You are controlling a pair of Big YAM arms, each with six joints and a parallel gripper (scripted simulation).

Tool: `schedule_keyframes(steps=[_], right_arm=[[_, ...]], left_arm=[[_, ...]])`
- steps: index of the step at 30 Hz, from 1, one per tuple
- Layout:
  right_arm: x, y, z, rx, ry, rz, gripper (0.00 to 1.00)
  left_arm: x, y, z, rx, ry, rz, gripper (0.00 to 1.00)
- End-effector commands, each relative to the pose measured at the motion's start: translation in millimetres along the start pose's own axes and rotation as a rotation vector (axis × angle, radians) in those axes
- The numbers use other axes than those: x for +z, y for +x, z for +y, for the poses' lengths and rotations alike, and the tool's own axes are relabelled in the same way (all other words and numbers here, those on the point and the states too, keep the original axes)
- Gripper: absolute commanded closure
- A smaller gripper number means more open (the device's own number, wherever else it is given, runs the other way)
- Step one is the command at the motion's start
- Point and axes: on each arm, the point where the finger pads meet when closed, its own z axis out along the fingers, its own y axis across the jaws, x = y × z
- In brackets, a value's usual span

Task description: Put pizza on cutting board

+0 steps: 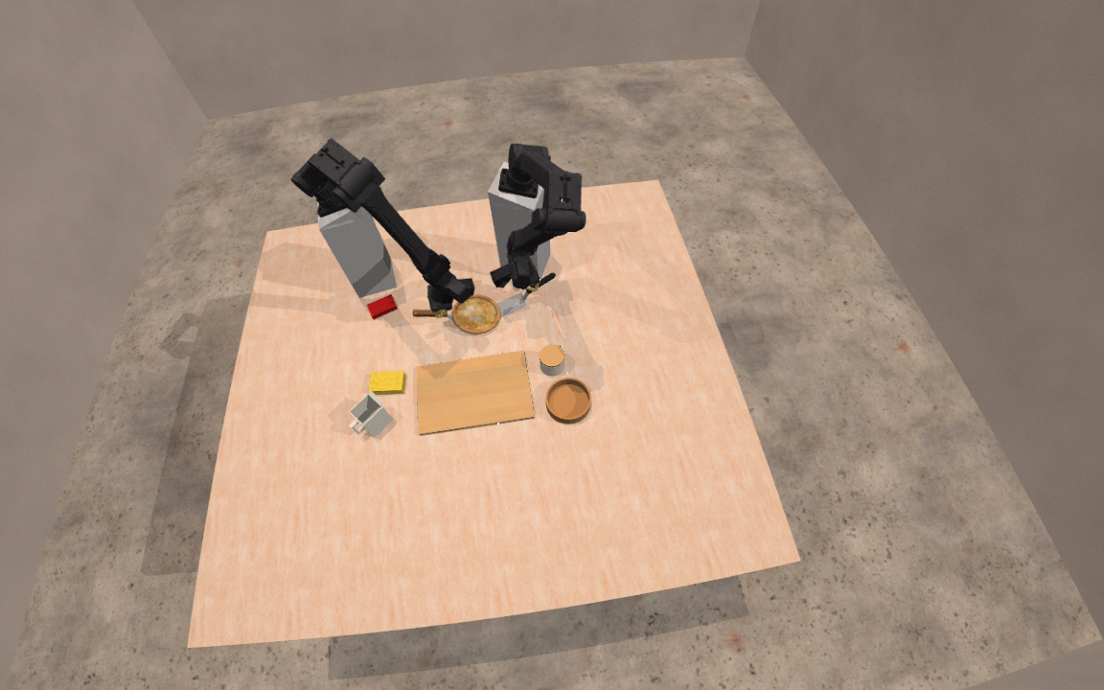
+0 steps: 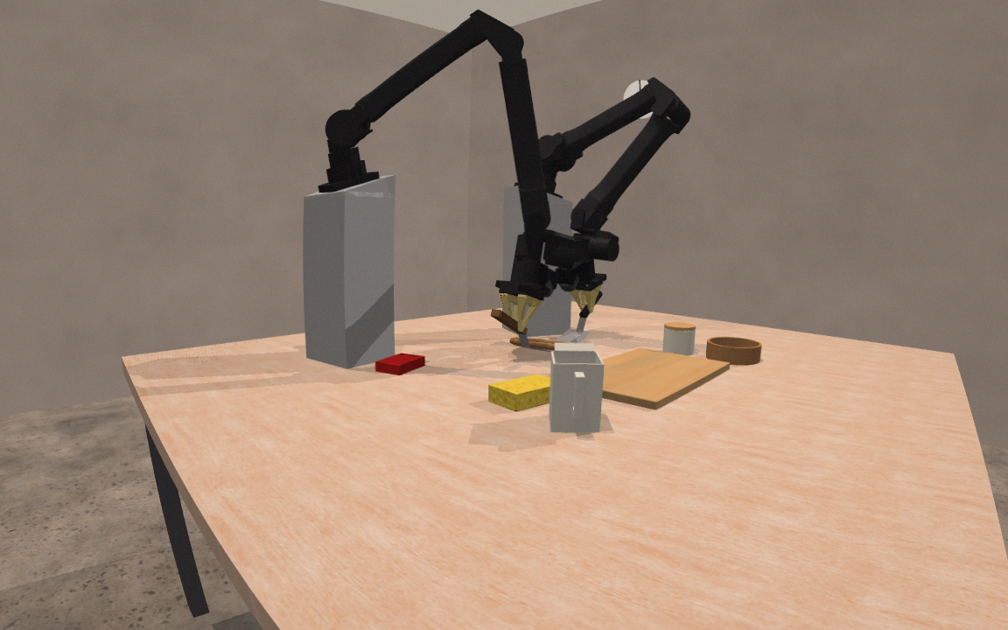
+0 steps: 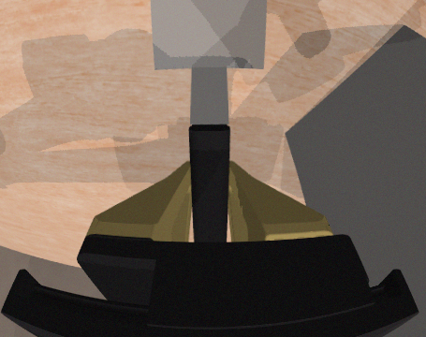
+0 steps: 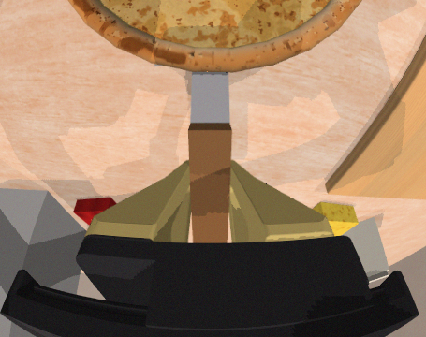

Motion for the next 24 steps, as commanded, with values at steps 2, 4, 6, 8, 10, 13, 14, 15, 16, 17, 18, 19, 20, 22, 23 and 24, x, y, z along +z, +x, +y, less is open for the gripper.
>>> schedule_keyframes(steps=[2, 4, 6, 8, 10, 13, 14, 15, 16, 17, 18, 19, 20, 22, 23, 24], right_arm=[[-1, -11, 3, 0.004, -0.001, 0.005, 0.94], [-1, -11, 3, -0.001, 0.000, 0.004, 0.94], [-2, -13, 3, 0.005, -0.001, 0.005, 0.94], [-2, -16, 3, 0.005, 0.000, 0.006, 0.94], [-3, -20, 3, 0.003, 0.001, 0.007, 0.94], [-4, -24, 4, 0.000, 0.002, 0.007, 0.94], [-4, -25, 4, 0.000, 0.001, 0.007, 0.94], [-4, -25, 4, 0.001, 0.001, 0.008, 0.94], [-4, -26, 4, 0.002, 0.000, 0.009, 0.94], [-4, -26, 4, 0.002, 0.000, 0.011, 0.94], [-4, -27, 5, 0.003, -0.002, 0.011, 0.94], [-4, -28, 5, 0.003, -0.002, 0.011, 0.94], [-4, -28, 4, -0.001, -0.002, 0.011, 0.94], [-4, -28, 4, -0.001, -0.002, 0.011, 0.94], [-4, -29, 5, 0.006, -0.004, 0.012, 0.94], [-5, -32, 4, 0.005, -0.001, 0.012, 0.94]], left_arm=[[-11, 4, -26, 0.033, 0.041, -0.002, 0.94], [-11, 4, -26, 0.033, 0.039, -0.002, 0.94], [-11, 4, -26, 0.033, 0.039, -0.002, 0.94], [-11, 4, -26, 0.033, 0.040, -0.002, 0.94], [-11, 4, -26, 0.033, 0.040, -0.002, 0.94], [-11, 4, -27, 0.033, 0.041, -0.002, 0.94], [-11, 4, -27, 0.033, 0.041, -0.002, 0.94], [-10, 4, -27, 0.033, 0.041, -0.002, 0.94], [-10, 4, -27, 0.033, 0.041, -0.002, 0.94], [-10, 4, -27, 0.033, 0.041, -0.002, 0.94], [-10, 4, -27, 0.034, 0.041, -0.002, 0.94], [-10, 4, -27, 0.034, 0.042, -0.002, 0.94], [-10, 4, -27, 0.034, 0.042, -0.002, 0.94], [-10, 4, -27, 0.034, 0.042, -0.002, 0.94], [-10, 4, -27, 0.034, 0.042, -0.002, 0.94], [-10, 4, -27, 0.034, 0.042, -0.002, 0.94]])
